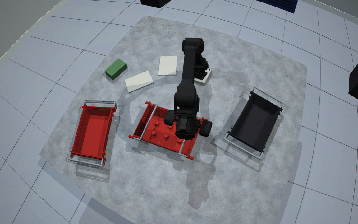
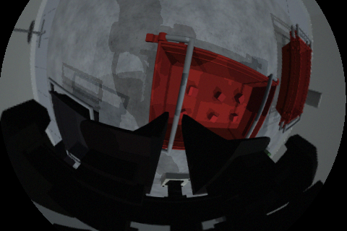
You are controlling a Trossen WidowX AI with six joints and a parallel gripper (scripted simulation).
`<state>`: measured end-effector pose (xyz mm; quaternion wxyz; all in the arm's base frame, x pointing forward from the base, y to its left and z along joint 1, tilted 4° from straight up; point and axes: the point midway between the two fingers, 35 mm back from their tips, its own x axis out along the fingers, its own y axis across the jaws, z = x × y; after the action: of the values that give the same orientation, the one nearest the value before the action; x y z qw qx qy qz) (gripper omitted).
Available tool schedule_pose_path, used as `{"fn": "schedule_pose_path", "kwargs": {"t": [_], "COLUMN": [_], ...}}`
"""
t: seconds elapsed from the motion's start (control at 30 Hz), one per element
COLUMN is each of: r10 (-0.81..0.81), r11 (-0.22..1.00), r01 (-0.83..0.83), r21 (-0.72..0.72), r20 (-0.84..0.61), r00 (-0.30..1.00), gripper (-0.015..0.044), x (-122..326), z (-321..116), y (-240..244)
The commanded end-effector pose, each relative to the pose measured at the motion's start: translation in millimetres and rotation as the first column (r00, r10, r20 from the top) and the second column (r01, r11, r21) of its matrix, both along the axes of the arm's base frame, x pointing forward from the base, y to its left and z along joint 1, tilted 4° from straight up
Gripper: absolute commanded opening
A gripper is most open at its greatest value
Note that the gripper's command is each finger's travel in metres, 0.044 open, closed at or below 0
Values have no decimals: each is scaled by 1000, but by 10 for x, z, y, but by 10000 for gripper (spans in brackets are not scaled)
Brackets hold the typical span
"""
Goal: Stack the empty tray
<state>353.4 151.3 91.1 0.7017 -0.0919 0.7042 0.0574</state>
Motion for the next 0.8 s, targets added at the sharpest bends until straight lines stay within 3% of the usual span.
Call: {"fn": "schedule_pose_path", "kwargs": {"t": [0.0, 0.63, 0.77], "r10": [-1, -1, -1], "r11": [1000, 1000, 1000], "r01": [1, 1, 1], "r21": [-2, -2, -2], "r20": [-4, -4, -4], "r00": [1000, 1000, 1000], "gripper": [83, 83, 0], "x": [-3, -3, -3], "z": [-20, -20, -20], "y": [-4, -4, -4]}}
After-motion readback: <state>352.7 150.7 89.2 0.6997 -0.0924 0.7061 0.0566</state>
